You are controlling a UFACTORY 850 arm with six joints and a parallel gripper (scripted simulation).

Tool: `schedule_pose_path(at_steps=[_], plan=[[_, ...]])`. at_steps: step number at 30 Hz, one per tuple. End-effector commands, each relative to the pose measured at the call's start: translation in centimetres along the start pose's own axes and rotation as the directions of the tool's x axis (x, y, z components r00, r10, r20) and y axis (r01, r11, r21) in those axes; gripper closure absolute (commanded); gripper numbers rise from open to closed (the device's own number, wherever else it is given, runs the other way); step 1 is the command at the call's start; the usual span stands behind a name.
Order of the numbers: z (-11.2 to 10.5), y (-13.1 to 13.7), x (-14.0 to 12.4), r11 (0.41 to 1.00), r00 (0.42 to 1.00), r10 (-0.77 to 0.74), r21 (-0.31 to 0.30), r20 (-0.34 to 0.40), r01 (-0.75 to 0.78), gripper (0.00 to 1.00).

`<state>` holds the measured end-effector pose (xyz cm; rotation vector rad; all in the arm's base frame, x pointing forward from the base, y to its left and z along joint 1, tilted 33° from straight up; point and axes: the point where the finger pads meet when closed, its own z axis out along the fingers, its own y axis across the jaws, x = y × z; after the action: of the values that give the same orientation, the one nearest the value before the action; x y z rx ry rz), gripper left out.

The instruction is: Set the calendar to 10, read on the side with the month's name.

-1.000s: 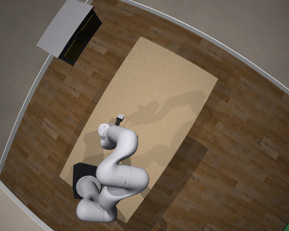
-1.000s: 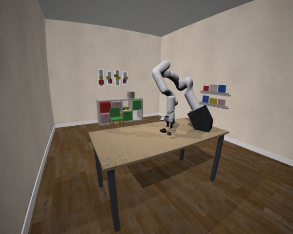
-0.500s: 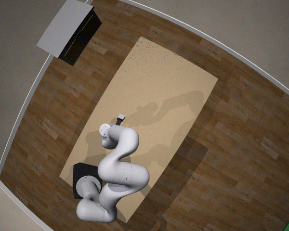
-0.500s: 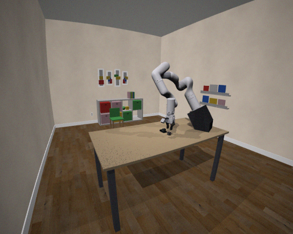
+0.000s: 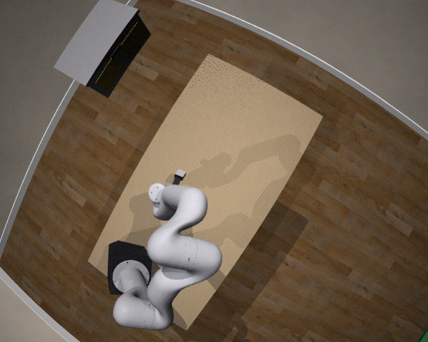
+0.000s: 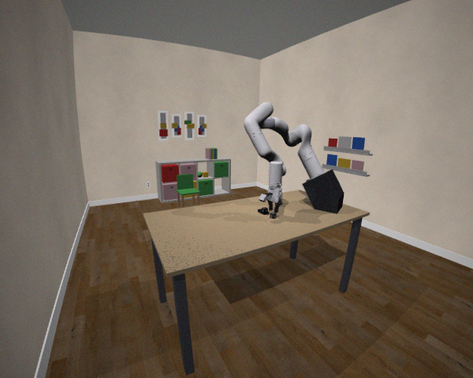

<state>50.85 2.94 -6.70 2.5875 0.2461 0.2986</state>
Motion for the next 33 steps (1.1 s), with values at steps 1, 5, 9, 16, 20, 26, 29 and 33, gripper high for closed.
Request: schedule_pose_path(at_steps=[1,5,9,16,20,26,29,33], plan=[[0.36,-0.01,0.06,1.0,1.0,0.0,0.0,-0.001,0.0,0.51],[0.47,-0.02,0.06,1.0,1.0,0.0,0.0,-0.001,0.0,0.51],[0.6,-0.02,0.05,1.0,1.0,0.0,0.0,-0.001,0.0,0.51],[0.63,-0.02,0.05,1.0,1.0,0.0,0.0,-0.001,0.0,0.51],[0.63,-0.02,0.05,1.0,1.0,0.0,0.0,-0.001,0.0,0.51],[0.63,-0.02,0.05,1.0,1.0,0.0,0.0,-0.001,0.0,0.51],[0.63,-0.02,0.05,1.0,1.0,0.0,0.0,-0.001,0.0,0.51],[0.63,-0.02,0.05,1.0,1.0,0.0,0.0,-0.001,0.0,0.51]])
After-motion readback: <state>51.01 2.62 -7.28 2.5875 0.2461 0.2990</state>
